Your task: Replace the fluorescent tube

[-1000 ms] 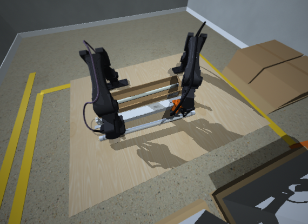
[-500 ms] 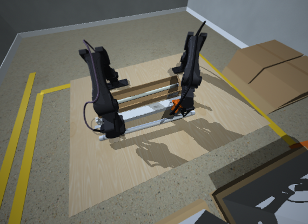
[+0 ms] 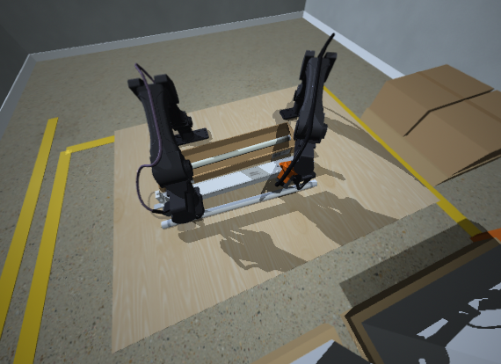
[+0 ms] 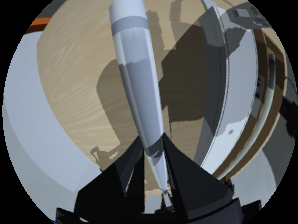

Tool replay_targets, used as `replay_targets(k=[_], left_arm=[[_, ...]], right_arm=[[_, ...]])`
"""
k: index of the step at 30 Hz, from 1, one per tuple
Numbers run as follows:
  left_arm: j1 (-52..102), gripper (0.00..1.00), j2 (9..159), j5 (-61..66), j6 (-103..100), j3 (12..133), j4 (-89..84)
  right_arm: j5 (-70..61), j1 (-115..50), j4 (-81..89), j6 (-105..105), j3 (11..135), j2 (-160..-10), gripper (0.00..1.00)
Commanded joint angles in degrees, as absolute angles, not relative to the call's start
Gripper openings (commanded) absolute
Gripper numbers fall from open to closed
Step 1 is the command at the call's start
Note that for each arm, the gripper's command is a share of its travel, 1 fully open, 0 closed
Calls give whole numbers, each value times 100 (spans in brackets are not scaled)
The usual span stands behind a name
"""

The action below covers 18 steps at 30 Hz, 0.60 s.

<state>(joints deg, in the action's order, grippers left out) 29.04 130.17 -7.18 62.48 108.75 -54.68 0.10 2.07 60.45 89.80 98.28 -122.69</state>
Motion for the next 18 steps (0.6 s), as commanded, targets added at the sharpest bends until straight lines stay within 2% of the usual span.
replay_targets(k=[1, 4, 18], left_arm=[[2832, 11, 12770, -764, 6273, 11088, -5503], [2887, 11, 12742, -782, 6229, 11029, -5287], [3001, 11, 12622, -868, 6194, 10535, -5008]], right_arm=[[86, 249, 6139, 8990, 10084, -12092, 11], [86, 242, 5871, 9006, 9668, -12084, 11], [88, 229, 5595, 9018, 9447, -11924, 11]])
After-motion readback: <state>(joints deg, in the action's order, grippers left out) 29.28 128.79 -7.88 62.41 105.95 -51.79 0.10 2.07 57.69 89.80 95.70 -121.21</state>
